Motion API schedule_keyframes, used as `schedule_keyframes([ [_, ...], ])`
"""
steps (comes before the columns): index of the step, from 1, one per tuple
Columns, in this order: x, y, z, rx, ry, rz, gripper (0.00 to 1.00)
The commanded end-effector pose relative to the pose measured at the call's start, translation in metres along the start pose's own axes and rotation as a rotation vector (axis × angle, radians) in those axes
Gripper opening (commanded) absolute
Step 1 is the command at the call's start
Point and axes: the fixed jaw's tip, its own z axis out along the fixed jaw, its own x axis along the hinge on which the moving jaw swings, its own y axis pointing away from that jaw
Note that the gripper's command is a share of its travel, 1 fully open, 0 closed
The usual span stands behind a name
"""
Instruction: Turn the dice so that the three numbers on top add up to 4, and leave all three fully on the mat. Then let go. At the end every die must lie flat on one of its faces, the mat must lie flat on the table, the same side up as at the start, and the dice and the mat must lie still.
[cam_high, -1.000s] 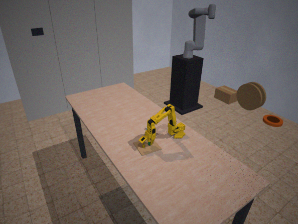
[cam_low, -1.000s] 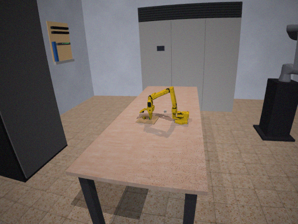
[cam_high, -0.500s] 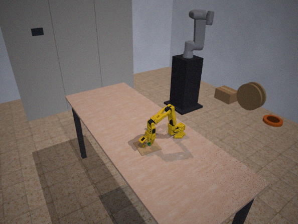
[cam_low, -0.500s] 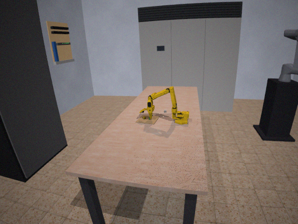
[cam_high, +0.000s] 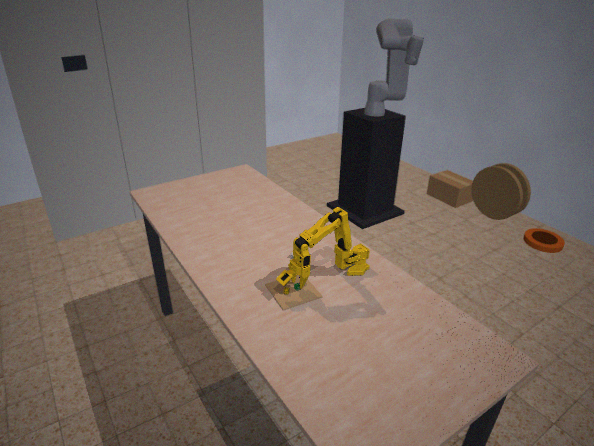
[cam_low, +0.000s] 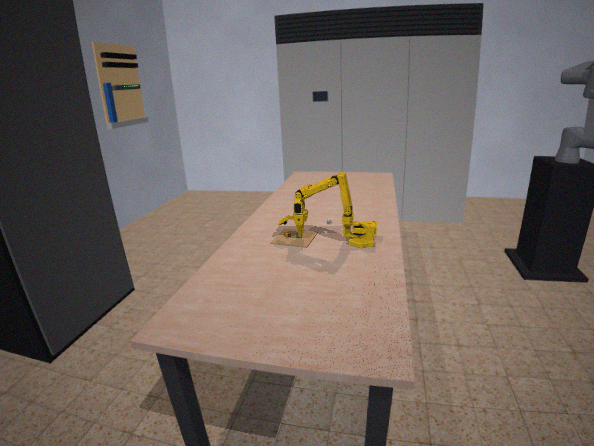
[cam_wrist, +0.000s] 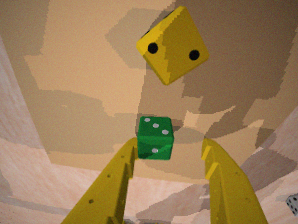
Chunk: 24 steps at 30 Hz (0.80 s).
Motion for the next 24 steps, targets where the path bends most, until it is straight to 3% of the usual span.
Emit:
schedule_keyframes([
  [1,-0.003,-0.001,-0.003,0.001,-0.024,0.011,0.26],
  [14,-0.003,-0.001,-0.005,0.001,-0.024,0.011,0.27],
  [19,-0.005,-0.001,-0.015,0.001,-0.024,0.011,0.27],
  [24,-0.006,-0.001,-0.032,0.001,-0.024,0.011,0.27],
])
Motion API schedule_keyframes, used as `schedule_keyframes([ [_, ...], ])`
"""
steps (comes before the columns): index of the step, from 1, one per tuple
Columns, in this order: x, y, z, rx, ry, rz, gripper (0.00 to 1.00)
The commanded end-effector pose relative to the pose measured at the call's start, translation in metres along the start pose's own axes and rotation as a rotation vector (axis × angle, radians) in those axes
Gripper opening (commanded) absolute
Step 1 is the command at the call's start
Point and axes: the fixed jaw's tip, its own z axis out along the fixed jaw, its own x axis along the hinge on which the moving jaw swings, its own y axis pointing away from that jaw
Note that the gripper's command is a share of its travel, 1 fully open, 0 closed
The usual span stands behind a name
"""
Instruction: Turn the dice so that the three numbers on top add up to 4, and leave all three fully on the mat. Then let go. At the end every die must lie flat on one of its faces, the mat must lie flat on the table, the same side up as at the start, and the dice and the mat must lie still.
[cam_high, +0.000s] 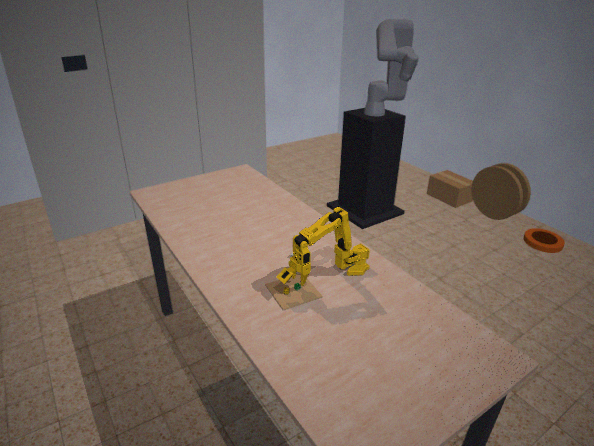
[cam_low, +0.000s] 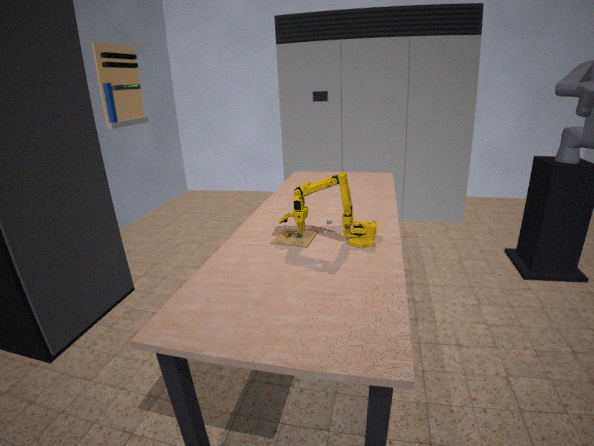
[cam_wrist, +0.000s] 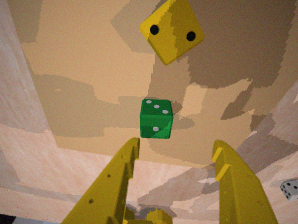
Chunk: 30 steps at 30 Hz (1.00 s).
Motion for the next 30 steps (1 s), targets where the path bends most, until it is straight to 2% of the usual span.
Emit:
schedule_keyframes([
  [1,-0.009,-0.002,-0.022,0.003,-0.065,0.011,0.27],
  [2,-0.009,-0.002,-0.022,0.003,-0.065,0.011,0.27],
  [8,-0.006,-0.002,-0.042,0.003,-0.065,0.011,0.27],
  [12,-0.005,-0.001,-0.05,0.003,-0.065,0.011,0.27],
  [30,-0.004,-0.001,-0.052,0.003,-0.065,0.011,0.27],
])
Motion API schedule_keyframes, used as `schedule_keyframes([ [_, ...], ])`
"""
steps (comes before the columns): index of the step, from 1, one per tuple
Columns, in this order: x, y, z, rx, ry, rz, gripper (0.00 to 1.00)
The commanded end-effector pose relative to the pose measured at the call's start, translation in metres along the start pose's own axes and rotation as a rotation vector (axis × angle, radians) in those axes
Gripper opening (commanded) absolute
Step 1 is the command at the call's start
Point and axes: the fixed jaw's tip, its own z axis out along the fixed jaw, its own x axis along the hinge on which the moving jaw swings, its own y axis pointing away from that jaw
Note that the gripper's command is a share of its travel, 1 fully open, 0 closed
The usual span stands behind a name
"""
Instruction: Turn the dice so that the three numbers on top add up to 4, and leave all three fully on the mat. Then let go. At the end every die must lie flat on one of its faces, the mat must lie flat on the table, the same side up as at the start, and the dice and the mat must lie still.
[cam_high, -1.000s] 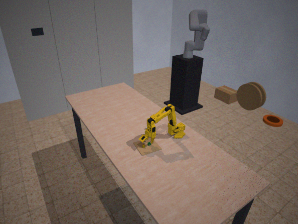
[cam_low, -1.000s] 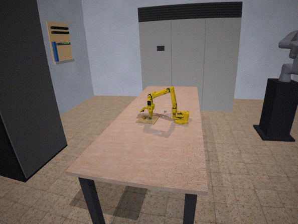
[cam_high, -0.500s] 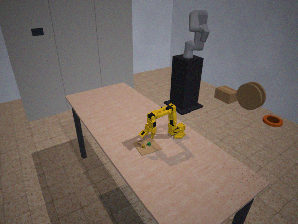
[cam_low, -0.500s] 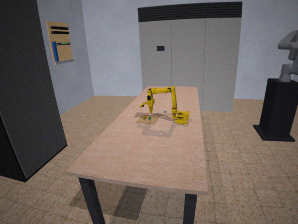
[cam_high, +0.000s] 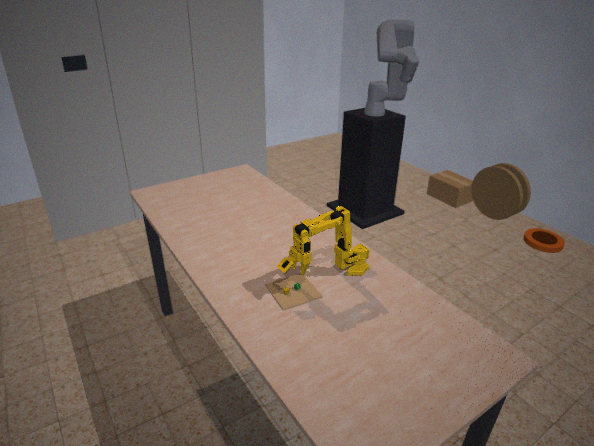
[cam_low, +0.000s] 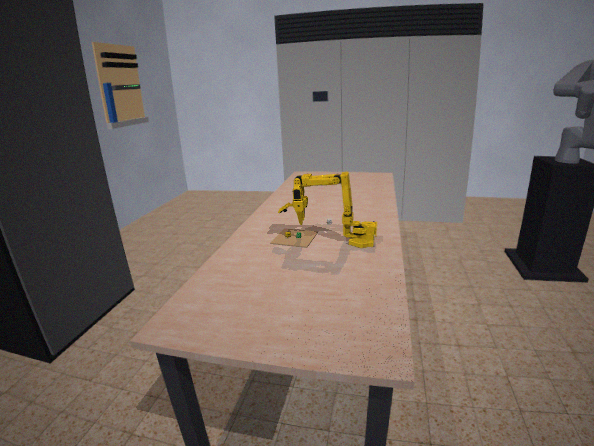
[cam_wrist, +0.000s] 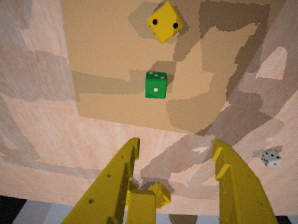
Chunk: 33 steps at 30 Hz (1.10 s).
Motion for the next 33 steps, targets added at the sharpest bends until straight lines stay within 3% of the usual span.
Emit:
schedule_keyframes([
  [1,-0.006,-0.002,-0.012,0.003,-0.066,0.011,0.27],
  [13,-0.005,-0.004,-0.012,0.004,-0.066,0.006,0.27],
  [23,-0.002,-0.021,-0.011,0.009,-0.066,-0.029,0.27],
  [33,0.013,-0.064,-0.007,0.021,-0.062,-0.123,0.26],
])
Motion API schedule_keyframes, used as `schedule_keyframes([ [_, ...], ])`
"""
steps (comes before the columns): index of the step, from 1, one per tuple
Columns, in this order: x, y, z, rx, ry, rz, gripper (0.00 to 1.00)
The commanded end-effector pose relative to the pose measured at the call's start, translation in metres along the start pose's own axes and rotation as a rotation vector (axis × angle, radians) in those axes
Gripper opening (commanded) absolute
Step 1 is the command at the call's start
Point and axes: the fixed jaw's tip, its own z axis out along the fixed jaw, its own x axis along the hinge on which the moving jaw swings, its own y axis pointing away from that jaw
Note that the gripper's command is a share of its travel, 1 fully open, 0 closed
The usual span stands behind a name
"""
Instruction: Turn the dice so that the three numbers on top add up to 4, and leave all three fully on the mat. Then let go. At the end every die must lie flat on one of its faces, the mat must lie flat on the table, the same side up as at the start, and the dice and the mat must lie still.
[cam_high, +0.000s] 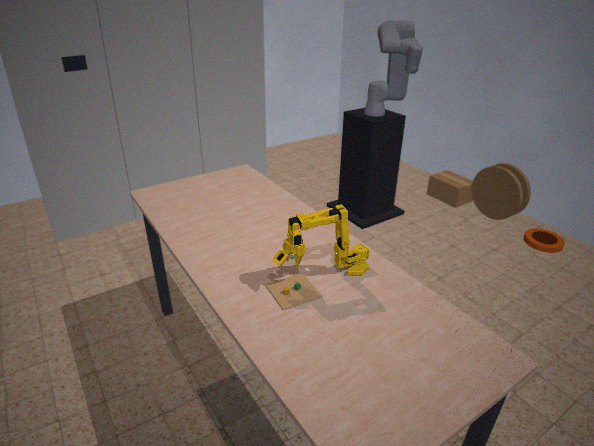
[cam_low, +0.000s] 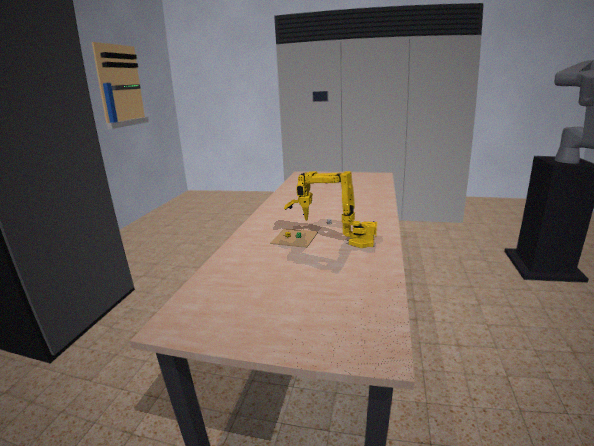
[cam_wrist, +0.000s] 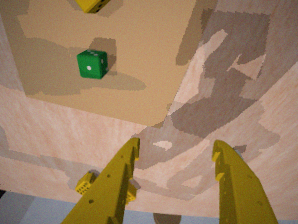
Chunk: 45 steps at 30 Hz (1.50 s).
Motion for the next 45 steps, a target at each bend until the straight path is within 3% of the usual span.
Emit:
schedule_keyframes([
  [1,0.005,-0.02,-0.008,0.032,-0.063,-0.051,0.26],
  [5,0.018,-0.039,-0.006,0.038,-0.059,-0.099,0.26],
  [7,0.018,-0.039,-0.006,0.038,-0.059,-0.099,0.26],
  [15,0.049,-0.071,-0.002,0.047,-0.05,-0.191,0.26],
  [22,0.073,-0.088,0.0,0.052,-0.043,-0.252,0.25],
  [33,0.089,-0.096,0.002,0.054,-0.039,-0.289,0.25],
  [45,0.09,-0.097,0.002,0.055,-0.038,-0.292,0.25],
])
